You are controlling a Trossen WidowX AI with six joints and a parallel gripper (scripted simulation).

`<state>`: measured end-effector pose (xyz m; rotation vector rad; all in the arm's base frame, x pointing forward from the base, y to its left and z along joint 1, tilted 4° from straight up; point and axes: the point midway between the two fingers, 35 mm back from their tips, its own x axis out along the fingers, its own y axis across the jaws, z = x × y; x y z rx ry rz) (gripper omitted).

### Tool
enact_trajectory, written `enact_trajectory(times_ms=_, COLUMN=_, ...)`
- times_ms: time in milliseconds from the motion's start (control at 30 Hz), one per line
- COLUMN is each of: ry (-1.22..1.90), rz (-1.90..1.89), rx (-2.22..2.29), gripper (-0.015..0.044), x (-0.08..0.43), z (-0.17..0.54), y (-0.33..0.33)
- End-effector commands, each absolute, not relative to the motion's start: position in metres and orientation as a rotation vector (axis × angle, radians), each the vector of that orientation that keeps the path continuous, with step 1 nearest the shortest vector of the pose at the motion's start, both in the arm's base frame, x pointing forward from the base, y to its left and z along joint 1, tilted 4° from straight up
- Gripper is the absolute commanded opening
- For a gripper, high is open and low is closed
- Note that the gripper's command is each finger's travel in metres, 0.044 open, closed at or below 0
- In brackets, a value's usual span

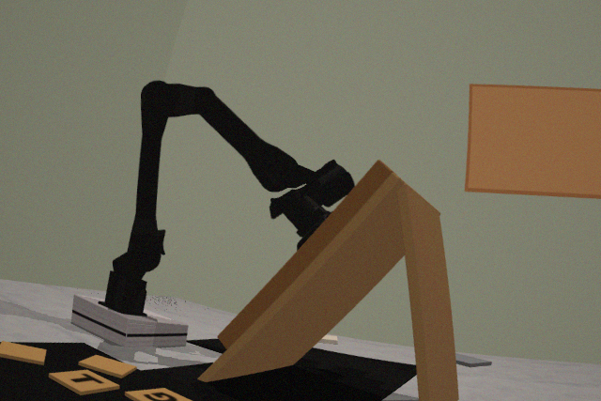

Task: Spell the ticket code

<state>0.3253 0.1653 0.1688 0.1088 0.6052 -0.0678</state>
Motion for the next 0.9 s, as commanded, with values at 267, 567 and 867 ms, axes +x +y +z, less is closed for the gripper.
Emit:
enact_trajectory(times_ms=267, ry=0.605, rz=-0.062, rx=0.108, gripper=0.0, x=0.324, z=0.169, y=0.16)
enact_trajectory(times_ms=567, ry=0.605, rz=-0.062, rx=0.108, gripper=0.0, x=0.324, z=0.168, y=0.155)
enact_trajectory(times_ms=867, ry=0.605, rz=-0.062, rx=0.107, gripper=0.0, x=0.323, z=0.168, y=0.151)
